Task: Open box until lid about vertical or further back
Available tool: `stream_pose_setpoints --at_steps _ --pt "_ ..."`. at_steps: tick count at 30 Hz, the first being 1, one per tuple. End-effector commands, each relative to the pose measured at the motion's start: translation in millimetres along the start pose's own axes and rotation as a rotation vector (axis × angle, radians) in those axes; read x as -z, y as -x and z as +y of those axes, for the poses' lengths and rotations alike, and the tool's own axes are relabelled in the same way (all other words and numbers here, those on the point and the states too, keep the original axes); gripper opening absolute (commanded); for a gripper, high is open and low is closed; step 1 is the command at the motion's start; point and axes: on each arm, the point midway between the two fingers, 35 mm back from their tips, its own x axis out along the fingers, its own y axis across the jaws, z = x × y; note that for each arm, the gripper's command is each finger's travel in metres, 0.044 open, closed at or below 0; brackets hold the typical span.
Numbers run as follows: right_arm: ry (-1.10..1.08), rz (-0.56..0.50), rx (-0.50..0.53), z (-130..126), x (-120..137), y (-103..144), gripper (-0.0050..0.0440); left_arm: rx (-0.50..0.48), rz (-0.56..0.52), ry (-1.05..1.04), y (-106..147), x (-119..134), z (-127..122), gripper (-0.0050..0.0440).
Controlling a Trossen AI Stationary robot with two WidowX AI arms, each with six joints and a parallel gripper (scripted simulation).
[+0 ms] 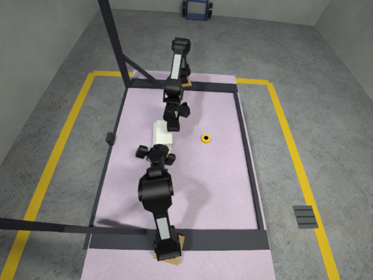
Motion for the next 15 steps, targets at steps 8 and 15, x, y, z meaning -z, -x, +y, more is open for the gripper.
stream_pose_setpoints --at_steps 8,15 --pt "0.0 -0.017 -0.013 5 -6 0 0.0003 0.03 0.007 -0.001 10 2 -3 -0.005" --pt "0.0 -0.017 -0.013 5 -6 0 0.0003 0.007 0.002 0.0 -1 1 0 -0.005"
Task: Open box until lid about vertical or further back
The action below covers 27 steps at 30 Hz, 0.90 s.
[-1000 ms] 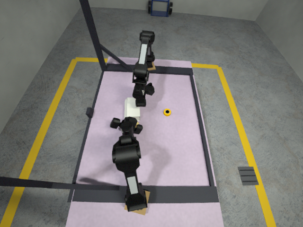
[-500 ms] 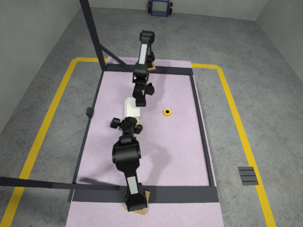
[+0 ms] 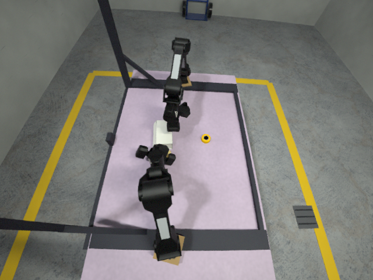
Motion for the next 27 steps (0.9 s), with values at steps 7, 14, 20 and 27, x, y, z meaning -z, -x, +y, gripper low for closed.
stream_pose_setpoints --at_steps 7,14,20,27 --pt "0.0 -0.016 -0.014 4.6 -6.7 0.1 0.0003 0.002 0.003 0.002 -12.0 1.7 0.6 -0.005" --pt "0.0 -0.024 -0.013 6.4 -9.3 0.8 0.0003 0.003 0.002 0.002 -12.8 0.9 0.5 -0.005" --pt "-0.003 -0.015 -0.009 6.5 -5.6 1.4 0.0003 0.003 0.002 0.002 -12.8 0.7 0.4 -0.005" --pt "-0.003 -0.015 -0.01 6.4 -5.6 1.4 0.0003 0.027 0.006 0.0 -4.1 1.5 -3.0 -0.005"
